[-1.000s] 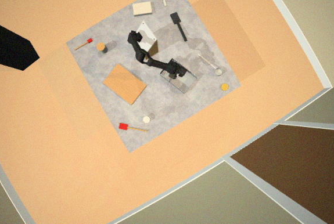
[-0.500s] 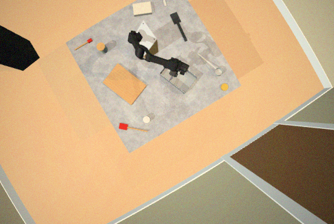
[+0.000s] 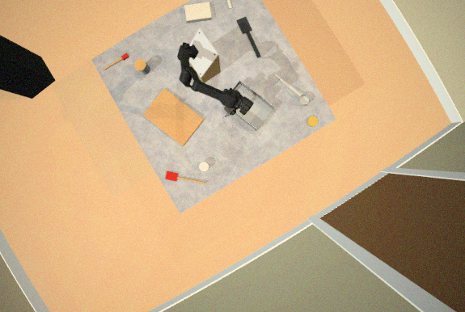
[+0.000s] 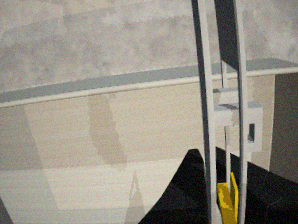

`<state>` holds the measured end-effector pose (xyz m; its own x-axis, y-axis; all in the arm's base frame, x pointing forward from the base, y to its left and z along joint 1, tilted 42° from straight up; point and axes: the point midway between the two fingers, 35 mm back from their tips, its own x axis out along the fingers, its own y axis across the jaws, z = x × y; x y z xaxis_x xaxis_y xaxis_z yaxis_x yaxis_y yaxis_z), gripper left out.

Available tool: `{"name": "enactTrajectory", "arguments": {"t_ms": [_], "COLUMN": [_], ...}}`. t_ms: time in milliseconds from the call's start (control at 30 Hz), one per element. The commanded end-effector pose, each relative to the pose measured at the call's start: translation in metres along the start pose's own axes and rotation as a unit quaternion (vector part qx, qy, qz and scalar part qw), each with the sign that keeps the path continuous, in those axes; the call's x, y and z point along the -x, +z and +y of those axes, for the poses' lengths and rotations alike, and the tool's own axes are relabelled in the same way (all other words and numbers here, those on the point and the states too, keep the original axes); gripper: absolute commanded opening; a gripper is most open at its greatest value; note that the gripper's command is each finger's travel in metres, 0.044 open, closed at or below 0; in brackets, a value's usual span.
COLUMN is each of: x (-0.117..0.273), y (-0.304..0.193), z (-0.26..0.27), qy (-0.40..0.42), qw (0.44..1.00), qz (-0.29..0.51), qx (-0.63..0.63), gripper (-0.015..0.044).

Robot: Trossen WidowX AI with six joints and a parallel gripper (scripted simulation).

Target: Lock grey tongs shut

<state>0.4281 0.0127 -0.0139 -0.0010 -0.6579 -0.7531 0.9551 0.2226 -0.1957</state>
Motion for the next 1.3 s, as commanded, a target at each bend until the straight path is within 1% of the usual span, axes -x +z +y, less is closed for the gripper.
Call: {"name": "enactTrajectory", "arguments": {"t_ms": [0,333,667,967,1267], "x": [0.005,0.005,0.005,0.004,0.001], "y": [0.029,0.101,0.163,0.180,0.226], "z": [-0.008,-0.041,-0.087,-0.102,-0.153], "qy": [0.006,0.006,0.005,0.004,0.001], "qw": [0.998,0.977,0.932,0.915,0.853], "qz": [0.000,-0.001,-0.010,-0.009,0.000], "qx": [-0.060,-0.212,-0.361,-0.403,-0.522], "gripper": [-0.0150,-0.0150,-0.0150,-0.0150,-0.0150]}}
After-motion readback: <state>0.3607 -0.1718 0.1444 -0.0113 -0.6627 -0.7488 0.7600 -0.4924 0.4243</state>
